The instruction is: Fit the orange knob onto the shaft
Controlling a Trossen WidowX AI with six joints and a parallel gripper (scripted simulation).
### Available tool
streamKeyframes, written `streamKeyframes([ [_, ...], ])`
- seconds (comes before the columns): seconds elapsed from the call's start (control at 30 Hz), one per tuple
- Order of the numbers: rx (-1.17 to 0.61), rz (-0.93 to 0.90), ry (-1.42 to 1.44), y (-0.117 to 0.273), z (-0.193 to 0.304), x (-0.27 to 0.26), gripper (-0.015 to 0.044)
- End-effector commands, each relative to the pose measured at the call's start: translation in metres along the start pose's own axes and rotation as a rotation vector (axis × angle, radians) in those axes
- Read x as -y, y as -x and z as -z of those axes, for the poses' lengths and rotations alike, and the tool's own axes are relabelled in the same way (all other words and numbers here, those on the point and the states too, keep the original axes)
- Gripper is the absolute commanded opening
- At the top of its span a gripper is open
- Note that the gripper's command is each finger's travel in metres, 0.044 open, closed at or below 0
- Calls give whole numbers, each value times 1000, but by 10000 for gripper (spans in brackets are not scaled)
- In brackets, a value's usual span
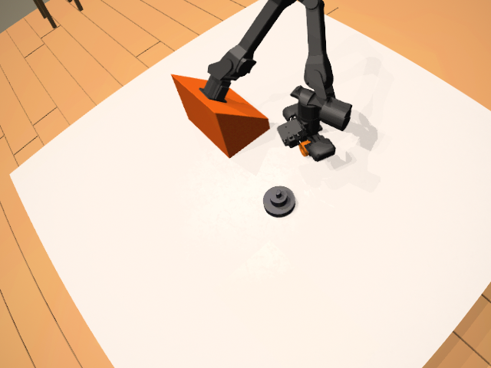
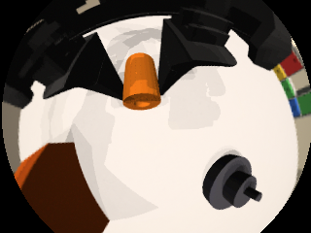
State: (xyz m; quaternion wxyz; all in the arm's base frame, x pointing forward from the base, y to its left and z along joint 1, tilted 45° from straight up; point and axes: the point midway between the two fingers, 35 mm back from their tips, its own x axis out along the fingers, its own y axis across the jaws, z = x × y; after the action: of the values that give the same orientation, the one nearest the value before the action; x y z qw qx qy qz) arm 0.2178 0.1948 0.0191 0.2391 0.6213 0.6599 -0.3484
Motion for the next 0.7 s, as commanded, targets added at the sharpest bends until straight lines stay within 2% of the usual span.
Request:
streamKeyframes([
  [0.0,73,-4,4,4,5,0,179],
  [0.67,405,-3,5,15,24,0,179],
])
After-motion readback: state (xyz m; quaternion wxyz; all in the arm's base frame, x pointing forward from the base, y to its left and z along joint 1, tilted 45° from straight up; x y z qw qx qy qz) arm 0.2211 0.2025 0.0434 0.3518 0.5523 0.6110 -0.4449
